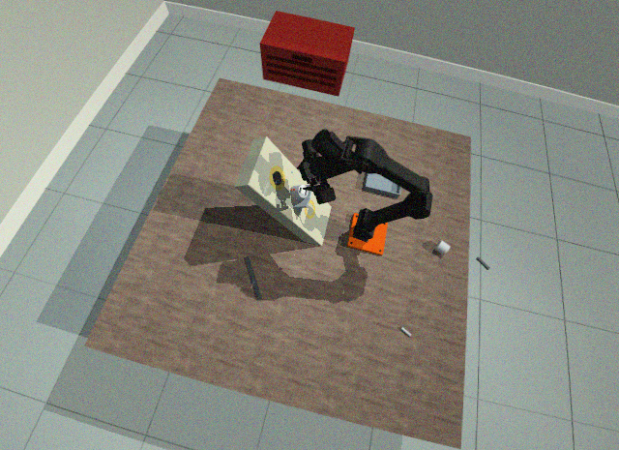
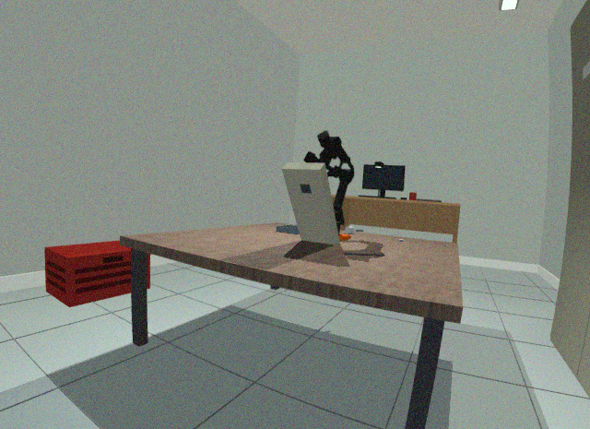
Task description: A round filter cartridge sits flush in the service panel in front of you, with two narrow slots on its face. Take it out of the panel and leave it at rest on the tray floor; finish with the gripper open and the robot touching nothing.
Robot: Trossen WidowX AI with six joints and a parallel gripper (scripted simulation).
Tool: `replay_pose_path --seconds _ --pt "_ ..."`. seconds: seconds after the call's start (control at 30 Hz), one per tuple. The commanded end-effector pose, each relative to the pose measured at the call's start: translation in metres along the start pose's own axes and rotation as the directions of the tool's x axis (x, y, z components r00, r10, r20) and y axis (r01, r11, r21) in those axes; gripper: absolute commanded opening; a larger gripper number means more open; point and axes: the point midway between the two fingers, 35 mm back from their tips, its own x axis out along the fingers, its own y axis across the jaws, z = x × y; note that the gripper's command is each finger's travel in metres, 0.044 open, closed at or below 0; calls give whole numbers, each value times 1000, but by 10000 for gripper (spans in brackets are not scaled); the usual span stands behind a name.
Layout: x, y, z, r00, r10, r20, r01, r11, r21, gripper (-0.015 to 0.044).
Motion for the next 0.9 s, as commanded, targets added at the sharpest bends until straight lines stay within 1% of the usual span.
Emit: replay_pose_path --seconds 0.0,0.37,0.87 --pt "22 27 -35 986 105 -128 -1 777 630 305" --pt "23 28 -35 986 105 -128 -1 777 630 305" --pt "46 29 -37 986 104 -127 -1 777 630 305"
